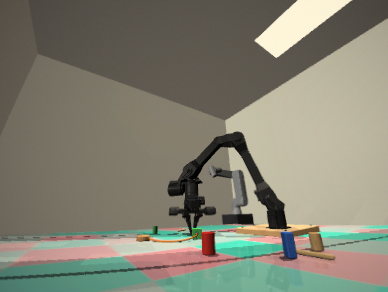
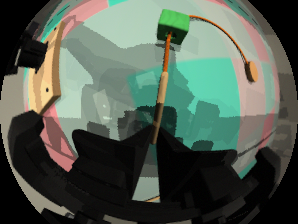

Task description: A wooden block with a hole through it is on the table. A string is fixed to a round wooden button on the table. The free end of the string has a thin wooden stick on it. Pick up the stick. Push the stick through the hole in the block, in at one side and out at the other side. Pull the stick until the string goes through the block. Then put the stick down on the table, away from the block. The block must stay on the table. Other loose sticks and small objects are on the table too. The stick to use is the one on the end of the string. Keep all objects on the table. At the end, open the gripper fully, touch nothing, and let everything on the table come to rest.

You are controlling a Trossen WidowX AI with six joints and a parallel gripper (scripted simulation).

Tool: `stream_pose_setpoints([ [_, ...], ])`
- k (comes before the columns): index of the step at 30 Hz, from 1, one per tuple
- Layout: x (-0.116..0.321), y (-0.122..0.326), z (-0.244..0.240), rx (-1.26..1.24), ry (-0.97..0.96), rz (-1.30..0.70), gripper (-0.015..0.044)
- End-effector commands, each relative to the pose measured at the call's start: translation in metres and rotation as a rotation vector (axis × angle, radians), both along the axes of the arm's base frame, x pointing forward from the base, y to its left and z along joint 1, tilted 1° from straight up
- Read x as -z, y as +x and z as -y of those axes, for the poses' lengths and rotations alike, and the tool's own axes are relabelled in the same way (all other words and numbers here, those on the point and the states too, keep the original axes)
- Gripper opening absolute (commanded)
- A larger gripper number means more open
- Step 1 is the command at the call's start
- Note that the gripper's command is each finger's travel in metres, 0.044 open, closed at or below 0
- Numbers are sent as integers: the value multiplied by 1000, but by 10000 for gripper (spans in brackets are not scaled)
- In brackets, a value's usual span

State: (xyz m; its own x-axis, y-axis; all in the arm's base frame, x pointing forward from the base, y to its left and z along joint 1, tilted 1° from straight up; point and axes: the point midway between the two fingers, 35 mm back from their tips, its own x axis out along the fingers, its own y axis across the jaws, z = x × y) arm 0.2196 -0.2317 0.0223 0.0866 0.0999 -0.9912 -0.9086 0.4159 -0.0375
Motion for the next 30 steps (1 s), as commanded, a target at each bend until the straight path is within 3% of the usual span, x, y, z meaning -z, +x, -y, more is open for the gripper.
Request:
stream_pose_setpoints([
  [1,0,0,0,0,0,0,79],
  [6,-10,1,1,0,-1,2,210],
  [11,-78,1,2,-1,-5,15,210],
  [16,-81,0,1,-1,-5,15,210],
  [25,-98,1,4,3,-18,23,440],
  [30,-107,1,3,3,-17,21,440],
])
